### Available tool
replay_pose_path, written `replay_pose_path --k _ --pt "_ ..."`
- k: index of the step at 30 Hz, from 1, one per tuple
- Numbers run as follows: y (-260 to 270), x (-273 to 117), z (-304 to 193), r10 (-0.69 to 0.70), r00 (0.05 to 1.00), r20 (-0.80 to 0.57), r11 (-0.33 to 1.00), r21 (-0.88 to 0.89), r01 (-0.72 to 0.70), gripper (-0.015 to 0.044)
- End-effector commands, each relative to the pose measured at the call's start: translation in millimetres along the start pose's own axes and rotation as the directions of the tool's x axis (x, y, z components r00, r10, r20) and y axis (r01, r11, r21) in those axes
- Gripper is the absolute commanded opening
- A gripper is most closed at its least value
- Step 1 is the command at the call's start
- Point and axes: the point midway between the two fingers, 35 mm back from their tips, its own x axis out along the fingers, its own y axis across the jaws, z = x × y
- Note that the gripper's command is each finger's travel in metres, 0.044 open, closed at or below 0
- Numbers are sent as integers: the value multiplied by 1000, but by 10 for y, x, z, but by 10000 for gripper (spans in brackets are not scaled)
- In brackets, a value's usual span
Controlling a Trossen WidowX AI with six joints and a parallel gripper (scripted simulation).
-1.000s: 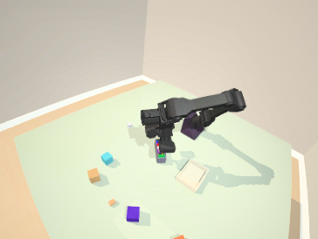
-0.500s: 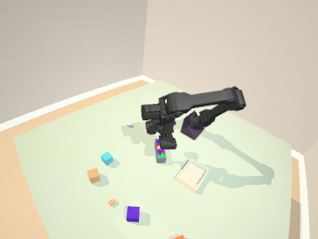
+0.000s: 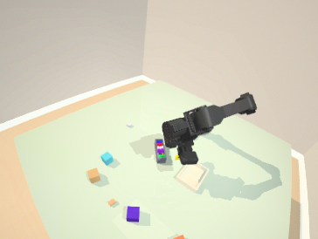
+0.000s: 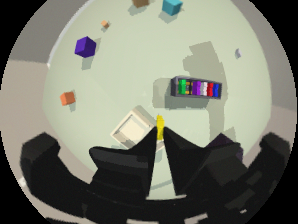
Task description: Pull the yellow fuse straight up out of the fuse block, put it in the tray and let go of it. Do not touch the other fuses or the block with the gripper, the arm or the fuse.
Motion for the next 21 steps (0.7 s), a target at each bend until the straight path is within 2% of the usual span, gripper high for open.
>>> replay_pose_path --k 1,8,21 --pt "217 1 -291 5 1000 -8 1000 3 -5 0" --pt "457 -7 -712 14 1000 -21 1000 1 -14 0" --pt "466 80 -721 15 1000 -21 1000 1 -15 0"
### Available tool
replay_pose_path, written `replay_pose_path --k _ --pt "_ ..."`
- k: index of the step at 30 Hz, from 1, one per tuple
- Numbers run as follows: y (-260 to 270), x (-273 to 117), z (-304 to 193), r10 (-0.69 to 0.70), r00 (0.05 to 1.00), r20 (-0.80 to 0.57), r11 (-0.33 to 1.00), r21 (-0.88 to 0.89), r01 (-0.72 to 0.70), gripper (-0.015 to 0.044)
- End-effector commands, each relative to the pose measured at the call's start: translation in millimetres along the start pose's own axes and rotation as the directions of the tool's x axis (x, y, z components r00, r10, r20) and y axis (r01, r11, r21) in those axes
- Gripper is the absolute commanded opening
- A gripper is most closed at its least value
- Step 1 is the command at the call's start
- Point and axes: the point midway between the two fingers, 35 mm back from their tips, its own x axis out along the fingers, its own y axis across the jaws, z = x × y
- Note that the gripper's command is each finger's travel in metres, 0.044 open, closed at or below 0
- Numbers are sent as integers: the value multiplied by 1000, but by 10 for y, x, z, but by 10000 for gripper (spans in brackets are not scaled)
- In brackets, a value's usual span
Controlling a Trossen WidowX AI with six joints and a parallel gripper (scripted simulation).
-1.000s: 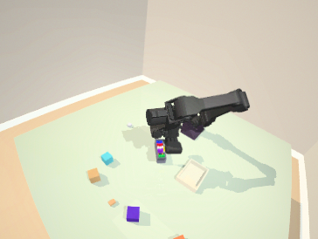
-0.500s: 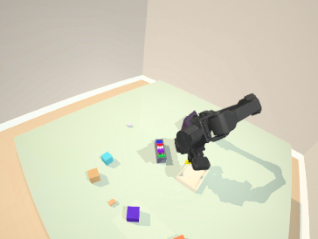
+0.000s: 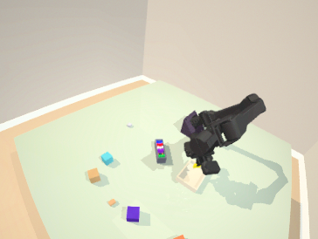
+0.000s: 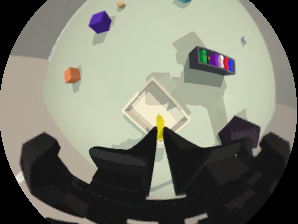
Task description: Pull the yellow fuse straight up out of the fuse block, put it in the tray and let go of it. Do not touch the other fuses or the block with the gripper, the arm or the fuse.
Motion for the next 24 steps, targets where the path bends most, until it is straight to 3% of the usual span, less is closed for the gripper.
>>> replay_pose_path --k 1,23,24 --pt "4 76 -19 0 1000 -6 1000 3 0 0" --pt "3 370 -28 2 1000 -8 1000 3 -2 0" --pt "4 337 -17 0 1000 -3 1000 -1 0 26"
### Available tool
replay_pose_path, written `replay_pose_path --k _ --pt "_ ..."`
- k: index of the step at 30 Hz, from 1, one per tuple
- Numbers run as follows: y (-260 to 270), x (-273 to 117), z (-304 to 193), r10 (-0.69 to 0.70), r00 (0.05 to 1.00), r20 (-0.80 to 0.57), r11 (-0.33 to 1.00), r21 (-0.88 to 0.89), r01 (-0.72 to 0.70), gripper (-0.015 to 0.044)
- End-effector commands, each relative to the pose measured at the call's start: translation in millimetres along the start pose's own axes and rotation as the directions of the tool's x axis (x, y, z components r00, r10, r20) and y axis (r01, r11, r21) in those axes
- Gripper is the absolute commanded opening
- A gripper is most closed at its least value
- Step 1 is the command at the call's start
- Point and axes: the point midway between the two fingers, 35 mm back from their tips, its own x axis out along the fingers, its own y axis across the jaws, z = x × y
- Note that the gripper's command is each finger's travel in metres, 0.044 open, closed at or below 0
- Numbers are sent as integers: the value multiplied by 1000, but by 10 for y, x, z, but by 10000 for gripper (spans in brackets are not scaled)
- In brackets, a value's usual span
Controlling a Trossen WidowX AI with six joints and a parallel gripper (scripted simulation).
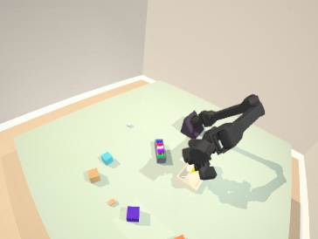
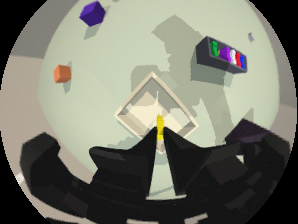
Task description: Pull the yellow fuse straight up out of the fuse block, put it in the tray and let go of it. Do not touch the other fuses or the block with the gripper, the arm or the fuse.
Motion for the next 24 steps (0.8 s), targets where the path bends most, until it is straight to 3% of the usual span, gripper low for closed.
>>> replay_pose_path --k 1,12,16,24 --pt "0 -4 1 0 1000 0 1000 0 0 53" --pt "1 -24 2 0 1000 0 1000 0 0 330" --pt "-2 -349 -4 0 1000 -3 1000 4 0 330" --pt "-3 -369 -6 0 1000 -4 1000 4 0 330"
